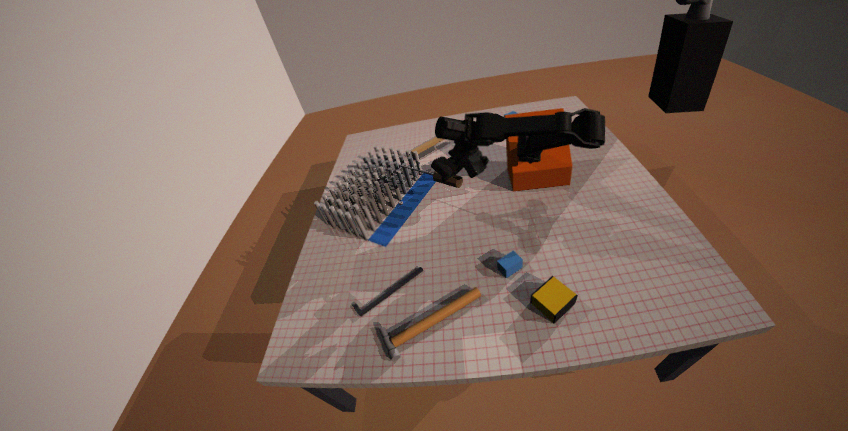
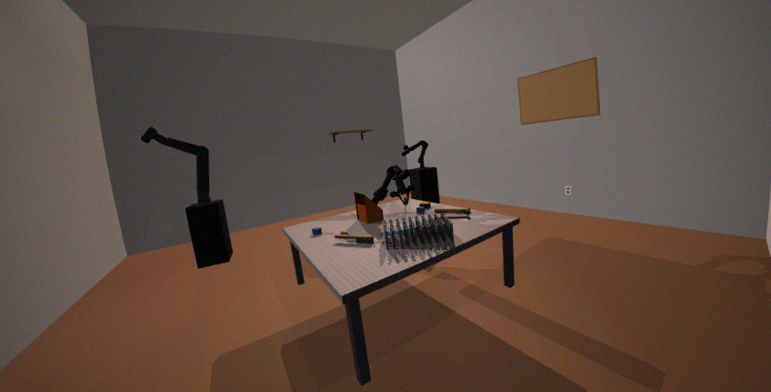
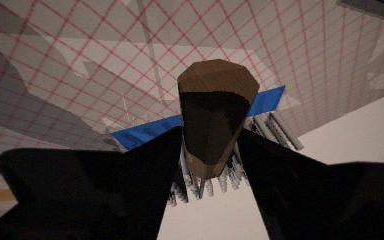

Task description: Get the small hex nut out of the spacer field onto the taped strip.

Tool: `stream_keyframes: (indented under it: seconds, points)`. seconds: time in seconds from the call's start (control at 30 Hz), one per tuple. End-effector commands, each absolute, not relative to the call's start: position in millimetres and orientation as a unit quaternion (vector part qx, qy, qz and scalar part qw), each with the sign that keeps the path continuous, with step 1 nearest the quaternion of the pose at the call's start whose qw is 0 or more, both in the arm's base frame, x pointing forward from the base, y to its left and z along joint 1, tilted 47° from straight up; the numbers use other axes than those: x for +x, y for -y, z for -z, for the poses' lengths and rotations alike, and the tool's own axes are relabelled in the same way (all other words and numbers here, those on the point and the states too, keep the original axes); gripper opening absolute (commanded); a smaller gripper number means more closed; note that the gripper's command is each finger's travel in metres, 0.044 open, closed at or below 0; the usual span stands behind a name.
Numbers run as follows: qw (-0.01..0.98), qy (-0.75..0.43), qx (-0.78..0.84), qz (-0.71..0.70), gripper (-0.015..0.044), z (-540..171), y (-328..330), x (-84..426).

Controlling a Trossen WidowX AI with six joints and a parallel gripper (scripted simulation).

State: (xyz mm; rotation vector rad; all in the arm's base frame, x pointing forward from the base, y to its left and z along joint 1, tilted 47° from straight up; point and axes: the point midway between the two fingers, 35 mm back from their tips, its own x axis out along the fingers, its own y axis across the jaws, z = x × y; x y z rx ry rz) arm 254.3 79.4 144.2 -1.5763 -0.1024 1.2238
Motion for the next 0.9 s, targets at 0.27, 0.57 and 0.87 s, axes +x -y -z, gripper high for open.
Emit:
stream_keyframes:
  seconds: [0.27, 0.57, 0.87]
  points:
    - [0.605, -0.124, -0.597, -0.512, 0.0000, -120, -29, 284]
    - [0.638, -0.241, -0.533, -0.501, 0.0000, -96, 10, 296]
    - [0.659, -0.351, -0.459, -0.481, 0.0000, -70, 50, 301]
